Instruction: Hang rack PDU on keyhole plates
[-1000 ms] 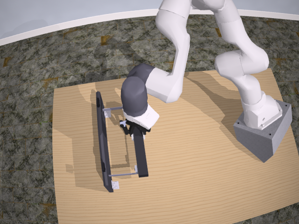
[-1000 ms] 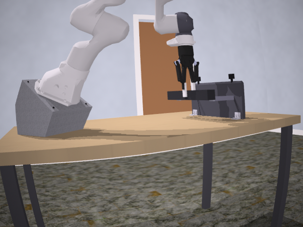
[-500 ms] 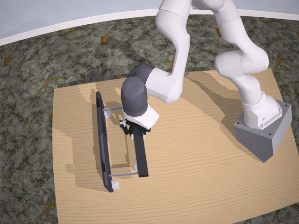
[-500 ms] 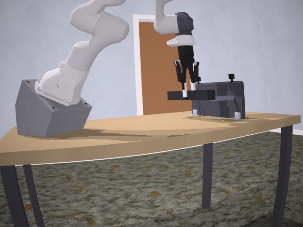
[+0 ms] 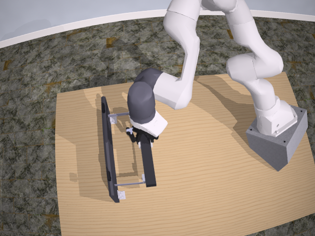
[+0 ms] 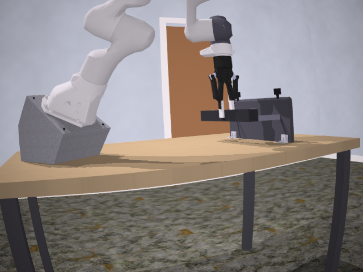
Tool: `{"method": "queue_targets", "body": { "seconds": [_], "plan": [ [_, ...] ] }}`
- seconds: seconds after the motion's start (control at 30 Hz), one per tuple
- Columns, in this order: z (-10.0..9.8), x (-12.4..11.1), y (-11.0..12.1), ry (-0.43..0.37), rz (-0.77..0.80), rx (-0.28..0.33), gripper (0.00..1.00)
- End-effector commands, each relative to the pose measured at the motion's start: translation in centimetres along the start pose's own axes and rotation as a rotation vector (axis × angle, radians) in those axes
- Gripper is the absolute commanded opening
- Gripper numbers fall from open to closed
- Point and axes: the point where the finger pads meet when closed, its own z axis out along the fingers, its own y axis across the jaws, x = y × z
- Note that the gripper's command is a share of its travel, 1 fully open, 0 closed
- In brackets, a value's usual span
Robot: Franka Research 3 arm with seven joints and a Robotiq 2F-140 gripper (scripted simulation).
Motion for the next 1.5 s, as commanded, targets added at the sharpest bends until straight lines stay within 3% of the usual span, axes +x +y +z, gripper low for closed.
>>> {"method": "queue_targets", "body": {
  "seconds": [0.0, 1.4, 1.43, 1.47],
  "plan": [
    [-0.06, 0.41, 0.25, 0.010, -0.008, -0.007, 0.00],
    [0.77, 0.42, 0.25, 0.010, -0.008, -0.007, 0.00],
    [0.77, 0.42, 0.25, 0.010, -0.008, -0.007, 1.00],
    [0.77, 0.42, 0.25, 0.010, -0.008, -0.007, 1.00]
  ]
}}
